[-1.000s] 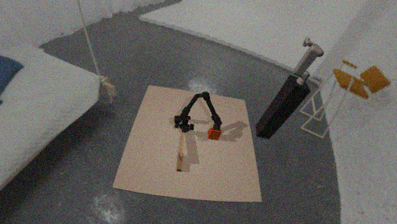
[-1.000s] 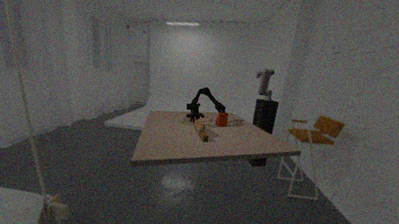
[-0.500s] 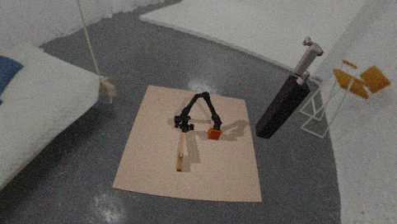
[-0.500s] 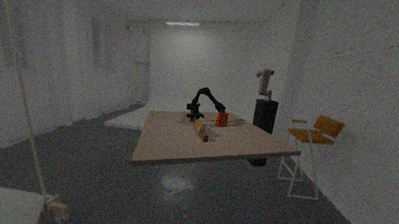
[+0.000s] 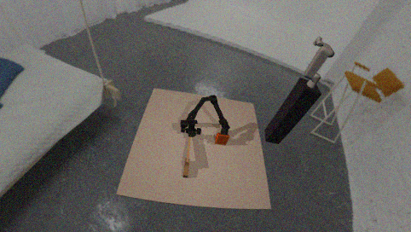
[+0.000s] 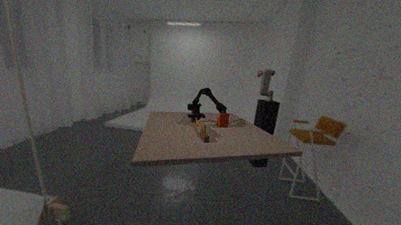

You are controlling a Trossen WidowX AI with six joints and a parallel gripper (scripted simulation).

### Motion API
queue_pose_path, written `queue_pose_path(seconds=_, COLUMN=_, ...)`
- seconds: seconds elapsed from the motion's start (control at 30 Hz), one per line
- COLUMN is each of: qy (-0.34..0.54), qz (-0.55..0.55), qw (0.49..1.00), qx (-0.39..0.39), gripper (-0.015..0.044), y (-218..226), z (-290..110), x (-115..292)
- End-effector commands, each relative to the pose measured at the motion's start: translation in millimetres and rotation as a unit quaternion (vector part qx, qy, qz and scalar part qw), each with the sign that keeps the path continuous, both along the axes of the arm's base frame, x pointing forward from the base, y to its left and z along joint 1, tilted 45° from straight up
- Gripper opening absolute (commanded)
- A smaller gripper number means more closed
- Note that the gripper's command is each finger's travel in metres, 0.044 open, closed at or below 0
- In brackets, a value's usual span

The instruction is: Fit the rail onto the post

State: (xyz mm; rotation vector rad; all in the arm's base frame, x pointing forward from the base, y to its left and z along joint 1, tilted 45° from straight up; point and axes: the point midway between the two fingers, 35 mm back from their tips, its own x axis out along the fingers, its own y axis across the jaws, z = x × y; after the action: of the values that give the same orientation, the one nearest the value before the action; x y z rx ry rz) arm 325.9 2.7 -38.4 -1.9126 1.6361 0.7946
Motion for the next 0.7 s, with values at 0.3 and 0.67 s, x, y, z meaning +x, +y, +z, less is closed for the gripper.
queue_pose_path(seconds=0.3, qy=-0.002, qz=0.004, qw=1.0, qx=0.003, gripper=0.0, y=8.7, z=6.9, x=1.5)
queue_pose_path(seconds=0.67, qy=-0.002, qz=0.004, qw=1.0, qx=0.003, gripper=0.0, y=12.7, z=10.8, x=1.7)
